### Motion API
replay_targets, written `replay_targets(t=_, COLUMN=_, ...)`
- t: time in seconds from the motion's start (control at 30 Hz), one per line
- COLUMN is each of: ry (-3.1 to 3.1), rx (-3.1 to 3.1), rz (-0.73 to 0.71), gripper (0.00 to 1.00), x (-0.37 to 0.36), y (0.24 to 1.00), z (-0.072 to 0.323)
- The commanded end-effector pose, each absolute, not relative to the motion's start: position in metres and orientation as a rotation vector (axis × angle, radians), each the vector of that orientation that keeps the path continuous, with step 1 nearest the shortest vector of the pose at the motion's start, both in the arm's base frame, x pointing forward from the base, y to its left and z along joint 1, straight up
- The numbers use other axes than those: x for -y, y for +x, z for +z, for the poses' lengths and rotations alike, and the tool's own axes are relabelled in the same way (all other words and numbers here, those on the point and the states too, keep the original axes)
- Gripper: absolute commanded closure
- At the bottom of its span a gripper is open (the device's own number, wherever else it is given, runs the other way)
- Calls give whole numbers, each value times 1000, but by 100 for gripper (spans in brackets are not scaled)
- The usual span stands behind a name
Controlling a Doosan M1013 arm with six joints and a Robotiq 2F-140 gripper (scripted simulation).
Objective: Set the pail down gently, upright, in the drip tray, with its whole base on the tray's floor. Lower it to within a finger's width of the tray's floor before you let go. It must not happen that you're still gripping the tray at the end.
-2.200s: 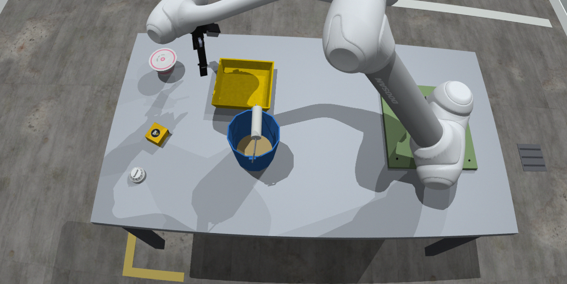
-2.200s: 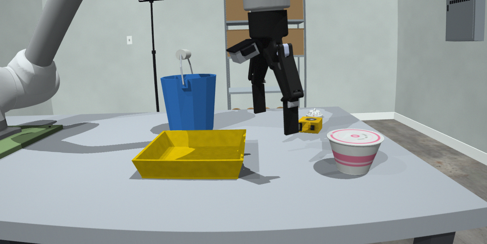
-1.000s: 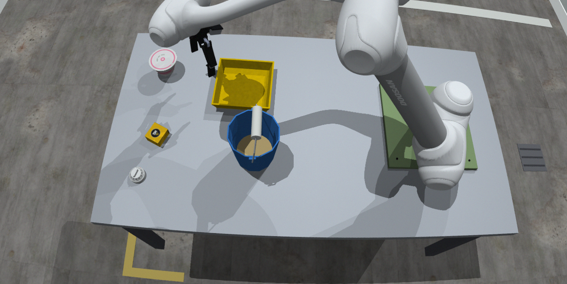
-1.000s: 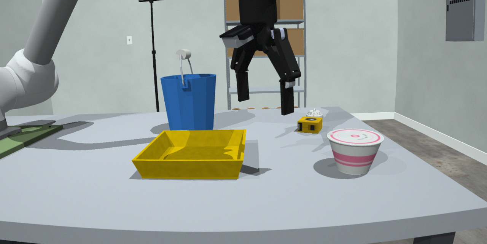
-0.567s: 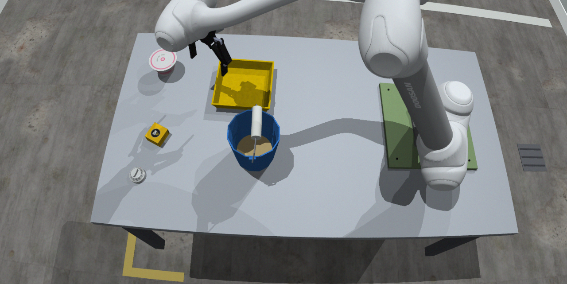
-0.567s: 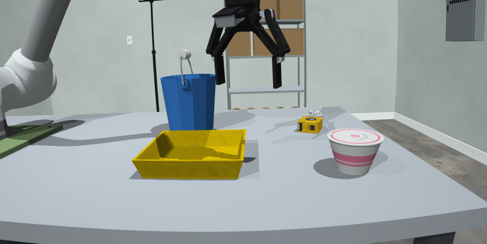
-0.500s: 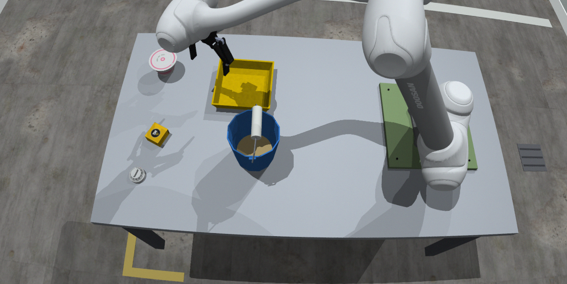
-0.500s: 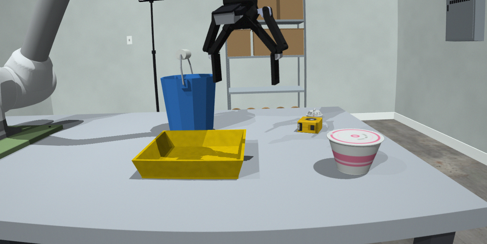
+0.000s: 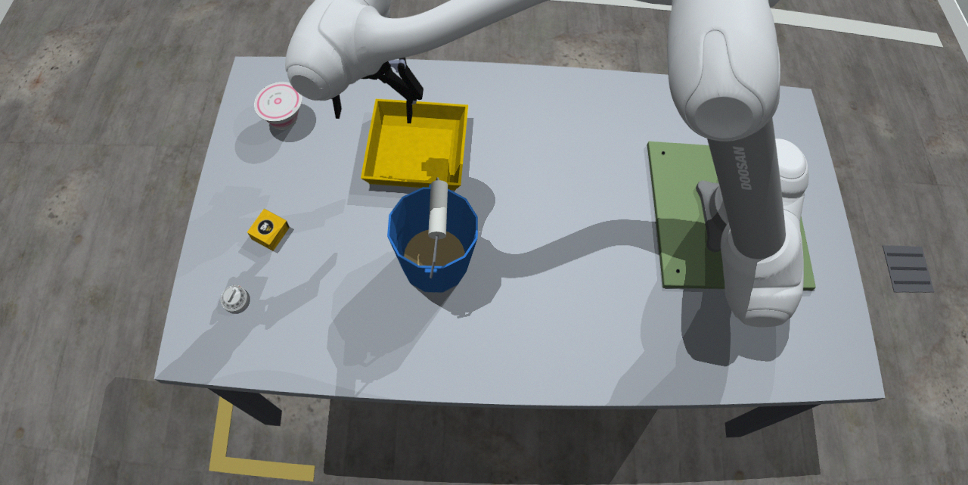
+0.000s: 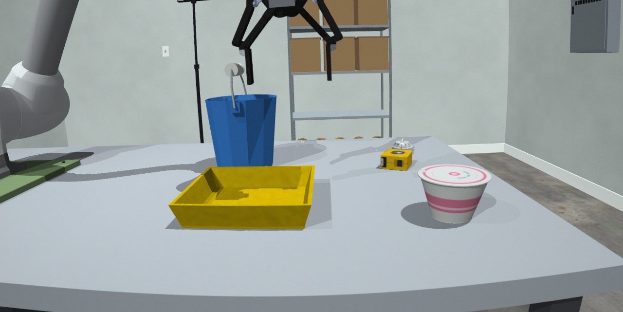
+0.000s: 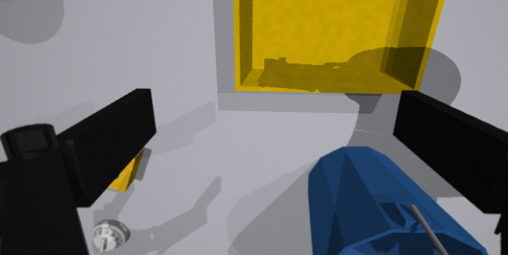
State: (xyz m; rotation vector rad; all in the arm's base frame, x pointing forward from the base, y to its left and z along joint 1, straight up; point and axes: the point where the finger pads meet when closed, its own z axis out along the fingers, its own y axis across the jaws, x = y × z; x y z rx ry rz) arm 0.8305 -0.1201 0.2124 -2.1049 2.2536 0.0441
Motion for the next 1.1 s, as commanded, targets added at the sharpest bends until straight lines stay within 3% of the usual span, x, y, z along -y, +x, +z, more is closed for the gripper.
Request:
replay_targets(t=0.0, ry=-2247, rx=-2108, rz=36, gripper=0, x=109, y=818, z=225)
replay_targets(t=1.07, ry=-3023, rx=-768, rz=-2, gripper=0, x=30, y=710, z=296)
